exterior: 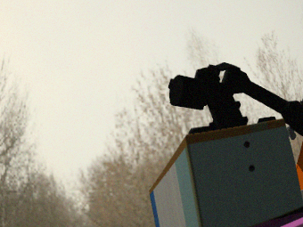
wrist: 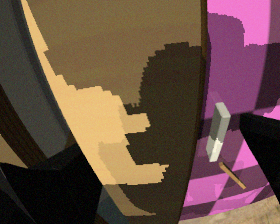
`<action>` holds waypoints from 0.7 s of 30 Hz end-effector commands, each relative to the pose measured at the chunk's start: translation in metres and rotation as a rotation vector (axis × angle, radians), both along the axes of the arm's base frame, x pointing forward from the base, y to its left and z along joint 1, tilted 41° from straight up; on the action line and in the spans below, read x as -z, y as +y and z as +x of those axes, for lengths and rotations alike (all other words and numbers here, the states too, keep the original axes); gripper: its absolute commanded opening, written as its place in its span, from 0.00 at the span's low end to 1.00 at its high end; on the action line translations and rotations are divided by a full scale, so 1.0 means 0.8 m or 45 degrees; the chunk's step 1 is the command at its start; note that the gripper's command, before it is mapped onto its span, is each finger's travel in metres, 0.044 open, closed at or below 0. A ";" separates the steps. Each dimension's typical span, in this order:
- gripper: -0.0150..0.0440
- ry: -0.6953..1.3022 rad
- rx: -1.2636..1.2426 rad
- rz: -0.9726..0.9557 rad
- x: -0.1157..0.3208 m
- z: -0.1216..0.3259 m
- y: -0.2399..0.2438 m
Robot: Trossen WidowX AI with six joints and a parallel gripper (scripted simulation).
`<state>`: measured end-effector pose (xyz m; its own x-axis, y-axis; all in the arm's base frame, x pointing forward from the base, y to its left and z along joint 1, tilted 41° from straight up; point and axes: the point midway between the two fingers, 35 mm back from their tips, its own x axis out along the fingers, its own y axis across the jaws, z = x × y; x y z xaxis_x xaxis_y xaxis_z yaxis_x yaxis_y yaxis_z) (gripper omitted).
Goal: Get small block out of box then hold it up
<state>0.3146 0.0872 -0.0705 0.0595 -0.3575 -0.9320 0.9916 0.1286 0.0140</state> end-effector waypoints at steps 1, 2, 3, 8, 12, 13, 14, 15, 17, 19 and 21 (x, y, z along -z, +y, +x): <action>0.93 0.003 0.007 0.007 0.005 -0.001 0.004; 0.93 0.003 0.007 0.007 0.006 -0.001 0.005; 0.93 0.003 0.007 0.007 0.007 -0.001 0.006; 0.93 0.003 0.007 0.007 0.011 -0.002 0.011; 0.93 0.003 0.007 0.008 0.014 -0.002 0.015; 0.93 0.003 0.007 0.008 0.015 -0.002 0.016; 0.93 0.003 0.007 0.008 0.016 -0.002 0.017; 0.93 0.003 0.007 0.008 0.017 -0.002 0.018; 0.93 0.003 0.007 0.008 0.018 -0.003 0.020; 0.93 0.003 0.007 0.008 0.020 -0.003 0.022; 0.93 0.003 0.007 0.008 0.022 -0.003 0.024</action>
<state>0.3126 0.1032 -0.0842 0.0596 -0.3562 -0.9325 0.9916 0.1286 0.0142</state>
